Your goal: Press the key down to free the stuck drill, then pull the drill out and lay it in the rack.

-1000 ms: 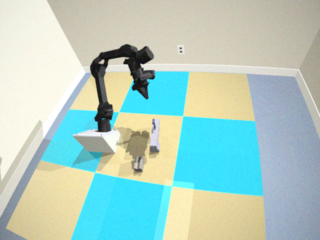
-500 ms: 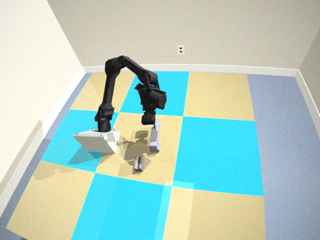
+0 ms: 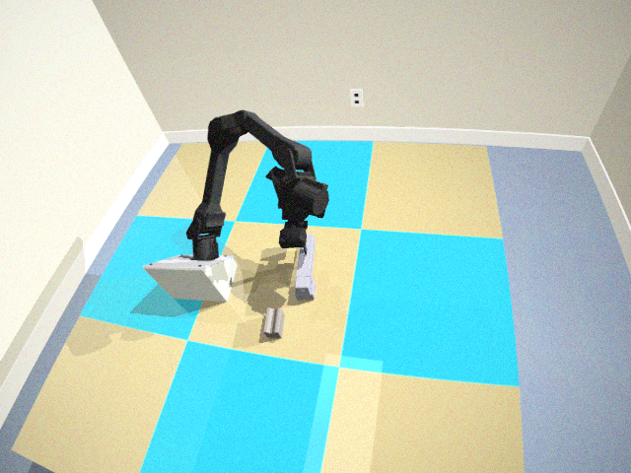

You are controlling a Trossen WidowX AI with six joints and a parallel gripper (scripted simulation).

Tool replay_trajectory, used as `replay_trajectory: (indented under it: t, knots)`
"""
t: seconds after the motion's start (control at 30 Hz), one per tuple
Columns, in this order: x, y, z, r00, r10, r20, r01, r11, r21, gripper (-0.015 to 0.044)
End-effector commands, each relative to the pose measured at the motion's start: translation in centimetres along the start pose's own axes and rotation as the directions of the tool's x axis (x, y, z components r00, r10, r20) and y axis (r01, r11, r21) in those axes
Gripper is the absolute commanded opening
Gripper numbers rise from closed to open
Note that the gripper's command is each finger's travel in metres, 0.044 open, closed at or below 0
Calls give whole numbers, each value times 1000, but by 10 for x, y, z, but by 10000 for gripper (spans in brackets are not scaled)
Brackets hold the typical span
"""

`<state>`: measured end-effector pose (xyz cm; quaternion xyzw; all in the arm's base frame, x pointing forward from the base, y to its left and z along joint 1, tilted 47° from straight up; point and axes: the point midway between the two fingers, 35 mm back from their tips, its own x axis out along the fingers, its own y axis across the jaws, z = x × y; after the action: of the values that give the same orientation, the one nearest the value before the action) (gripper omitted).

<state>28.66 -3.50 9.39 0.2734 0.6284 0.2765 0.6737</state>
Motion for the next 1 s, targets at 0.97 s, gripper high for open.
replay_trajectory:
  t: [0.97]
  knots:
    - [20, -1, 1, 1000, 14, -7, -13, 1000, 16, 0]
